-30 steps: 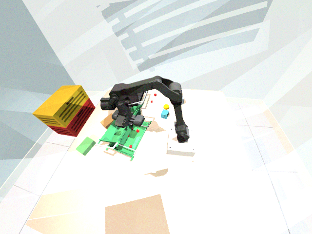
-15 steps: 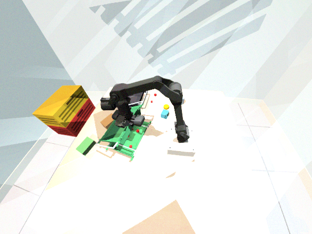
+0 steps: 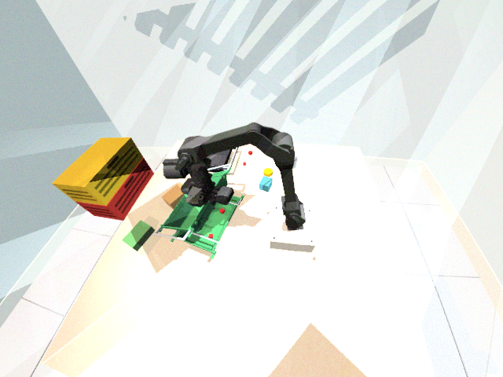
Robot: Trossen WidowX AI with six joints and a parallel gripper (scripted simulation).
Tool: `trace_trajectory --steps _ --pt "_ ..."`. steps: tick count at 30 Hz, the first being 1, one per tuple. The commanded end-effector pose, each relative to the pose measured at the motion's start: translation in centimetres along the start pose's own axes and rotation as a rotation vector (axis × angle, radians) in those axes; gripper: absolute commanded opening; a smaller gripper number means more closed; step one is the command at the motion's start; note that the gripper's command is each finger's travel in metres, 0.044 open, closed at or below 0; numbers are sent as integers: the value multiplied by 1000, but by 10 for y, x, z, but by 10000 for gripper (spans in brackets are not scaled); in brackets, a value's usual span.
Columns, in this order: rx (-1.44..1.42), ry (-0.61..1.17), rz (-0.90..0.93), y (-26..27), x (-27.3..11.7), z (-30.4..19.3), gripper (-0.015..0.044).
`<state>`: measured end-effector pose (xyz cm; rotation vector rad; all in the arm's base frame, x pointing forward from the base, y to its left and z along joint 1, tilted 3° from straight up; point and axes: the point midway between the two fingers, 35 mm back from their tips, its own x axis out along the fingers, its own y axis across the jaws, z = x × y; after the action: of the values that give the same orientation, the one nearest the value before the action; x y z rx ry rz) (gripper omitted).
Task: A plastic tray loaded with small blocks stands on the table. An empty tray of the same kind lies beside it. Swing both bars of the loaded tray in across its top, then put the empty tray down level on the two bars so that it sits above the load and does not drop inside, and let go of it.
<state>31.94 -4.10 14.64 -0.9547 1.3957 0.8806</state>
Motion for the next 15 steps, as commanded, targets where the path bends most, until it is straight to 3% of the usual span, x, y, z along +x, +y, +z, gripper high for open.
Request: trace_trajectory --steps 1,15 --pt "4 -1 -15 -2 3 0 0" --pt "4 -1 -15 -1 25 0 0"
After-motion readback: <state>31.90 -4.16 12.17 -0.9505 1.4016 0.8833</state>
